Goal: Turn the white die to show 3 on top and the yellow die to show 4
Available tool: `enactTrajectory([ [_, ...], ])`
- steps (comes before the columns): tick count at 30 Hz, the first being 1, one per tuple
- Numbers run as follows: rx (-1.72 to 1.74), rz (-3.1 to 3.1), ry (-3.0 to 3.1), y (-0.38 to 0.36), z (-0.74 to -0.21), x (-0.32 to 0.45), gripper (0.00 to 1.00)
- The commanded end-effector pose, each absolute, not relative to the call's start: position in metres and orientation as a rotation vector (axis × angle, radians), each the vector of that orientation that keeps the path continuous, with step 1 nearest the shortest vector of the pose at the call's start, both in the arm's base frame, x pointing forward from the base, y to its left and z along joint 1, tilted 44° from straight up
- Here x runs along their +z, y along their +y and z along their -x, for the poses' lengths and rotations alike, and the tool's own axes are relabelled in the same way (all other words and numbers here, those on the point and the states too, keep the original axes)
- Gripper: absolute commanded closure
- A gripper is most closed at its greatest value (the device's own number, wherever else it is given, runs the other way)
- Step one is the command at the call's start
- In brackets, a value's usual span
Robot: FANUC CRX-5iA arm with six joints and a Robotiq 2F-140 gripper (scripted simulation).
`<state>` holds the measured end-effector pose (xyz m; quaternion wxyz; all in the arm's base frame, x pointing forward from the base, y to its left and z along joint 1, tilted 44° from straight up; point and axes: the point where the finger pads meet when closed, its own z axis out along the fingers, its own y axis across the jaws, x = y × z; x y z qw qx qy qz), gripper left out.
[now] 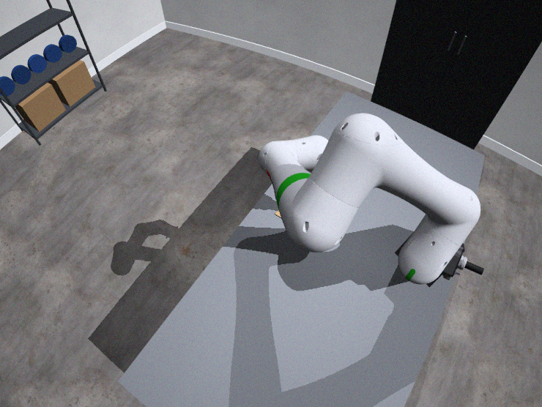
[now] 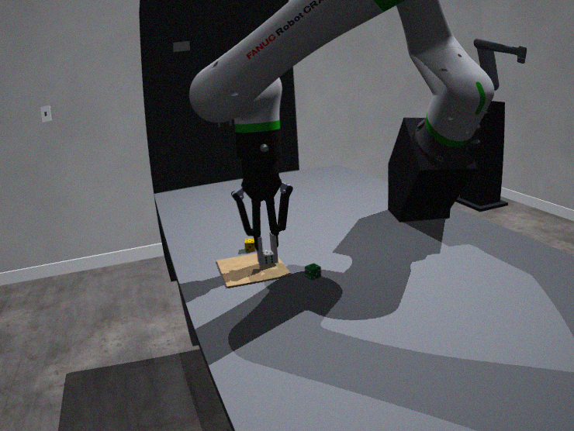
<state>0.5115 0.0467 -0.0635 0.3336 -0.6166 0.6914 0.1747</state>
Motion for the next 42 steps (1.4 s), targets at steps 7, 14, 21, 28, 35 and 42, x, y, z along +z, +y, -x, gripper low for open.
enactTrajectory([
  [7,0.456,1.610,1.805,0.0468,-0.5117,-0.0639,0.87],
  [14,0.456,1.610,1.805,0.0480,-0.5122,-0.0652,0.87],
  [21,0.456,1.610,1.805,0.0487,-0.5124,-0.0660,0.87],
  [28,0.456,1.610,1.805,0.0489,-0.5125,-0.0662,0.87],
  [35,0.456,1.610,1.805,0.0489,-0.5125,-0.0662,0.87],
  [42,0.456,1.610,1.805,0.0489,-0.5125,-0.0662,0.87],
])
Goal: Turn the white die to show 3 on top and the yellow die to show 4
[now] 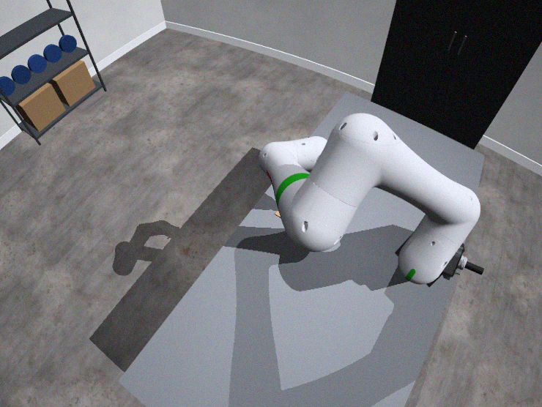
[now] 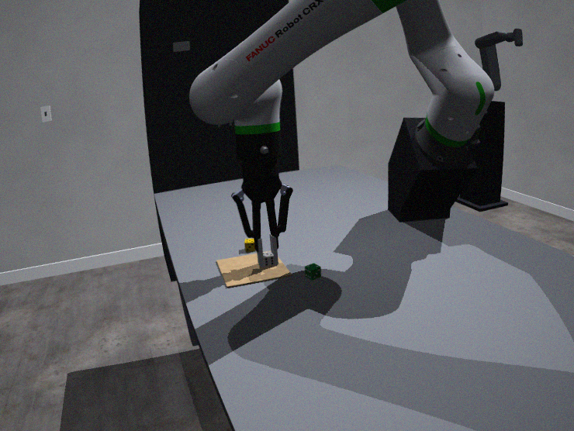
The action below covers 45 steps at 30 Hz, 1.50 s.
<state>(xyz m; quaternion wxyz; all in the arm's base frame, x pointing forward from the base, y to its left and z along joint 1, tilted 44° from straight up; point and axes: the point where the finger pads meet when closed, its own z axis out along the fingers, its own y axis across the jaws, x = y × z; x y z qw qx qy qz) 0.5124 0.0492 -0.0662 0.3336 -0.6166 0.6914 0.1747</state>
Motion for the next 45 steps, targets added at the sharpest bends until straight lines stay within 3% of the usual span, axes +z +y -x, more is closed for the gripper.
enactTrajectory([
  [1,0.456,1.610,1.805,0.0489,-0.5125,-0.0662,0.87],
  [18,0.456,1.610,1.805,0.0489,-0.5125,-0.0662,0.87],
  [33,0.456,1.610,1.805,0.0489,-0.5125,-0.0662,0.75],
  [45,0.456,1.610,1.805,0.0484,-0.5123,-0.0657,0.75],
])
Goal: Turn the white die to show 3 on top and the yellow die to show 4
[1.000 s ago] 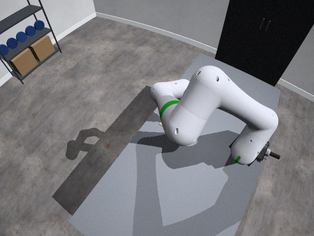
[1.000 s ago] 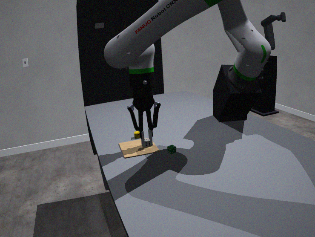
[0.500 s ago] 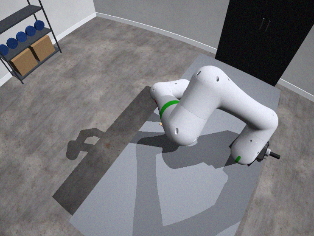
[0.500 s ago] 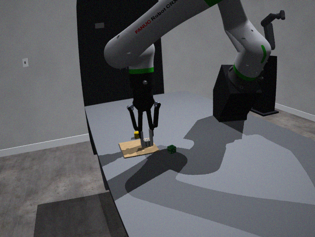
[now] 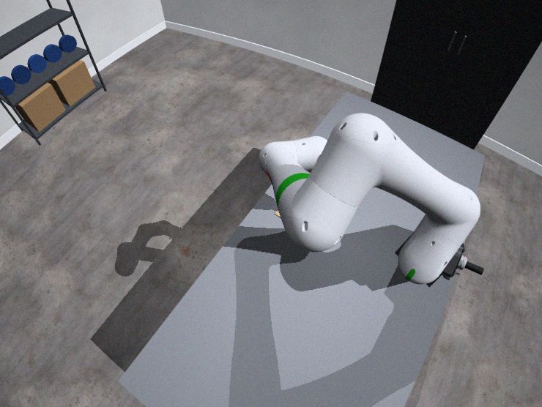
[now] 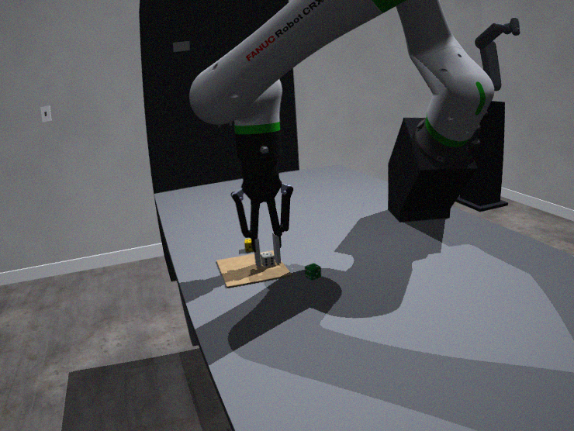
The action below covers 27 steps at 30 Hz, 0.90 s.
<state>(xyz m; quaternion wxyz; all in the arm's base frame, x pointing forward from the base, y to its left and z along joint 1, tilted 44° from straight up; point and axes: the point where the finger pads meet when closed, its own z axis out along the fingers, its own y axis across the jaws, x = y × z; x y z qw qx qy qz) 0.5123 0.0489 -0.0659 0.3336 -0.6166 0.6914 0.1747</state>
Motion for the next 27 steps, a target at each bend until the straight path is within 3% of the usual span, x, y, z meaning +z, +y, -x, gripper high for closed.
enactTrajectory([
  [1,0.456,1.610,1.805,0.048,-0.512,-0.066,0.75],
  [27,0.456,1.610,1.805,-0.009,-0.491,-0.002,0.75],
])
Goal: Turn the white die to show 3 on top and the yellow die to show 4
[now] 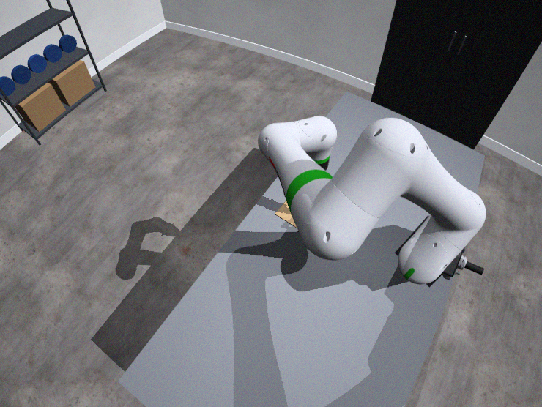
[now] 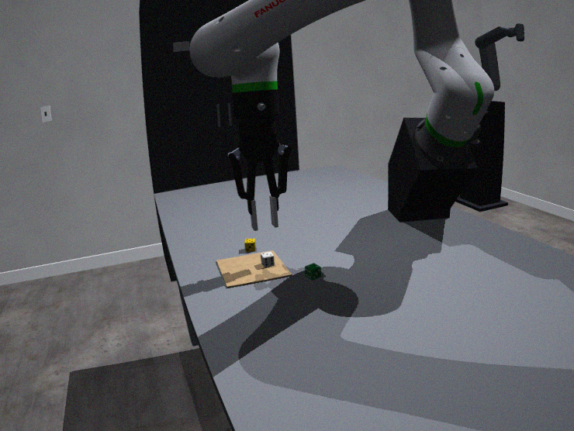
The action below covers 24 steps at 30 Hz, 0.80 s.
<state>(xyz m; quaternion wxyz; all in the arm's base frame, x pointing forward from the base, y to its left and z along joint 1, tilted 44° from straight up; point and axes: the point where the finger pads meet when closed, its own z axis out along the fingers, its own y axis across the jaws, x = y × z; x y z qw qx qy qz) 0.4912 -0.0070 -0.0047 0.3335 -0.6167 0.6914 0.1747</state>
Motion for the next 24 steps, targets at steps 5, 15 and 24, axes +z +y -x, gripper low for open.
enactTrajectory([
  [5,0.456,1.610,1.805,-0.0099,-0.4903,-0.0017,0.00],
  [15,0.456,1.610,1.805,-0.0099,-0.4903,-0.0017,0.00],
  [24,0.456,1.610,1.805,-0.0099,-0.4903,-0.0017,0.00],
])
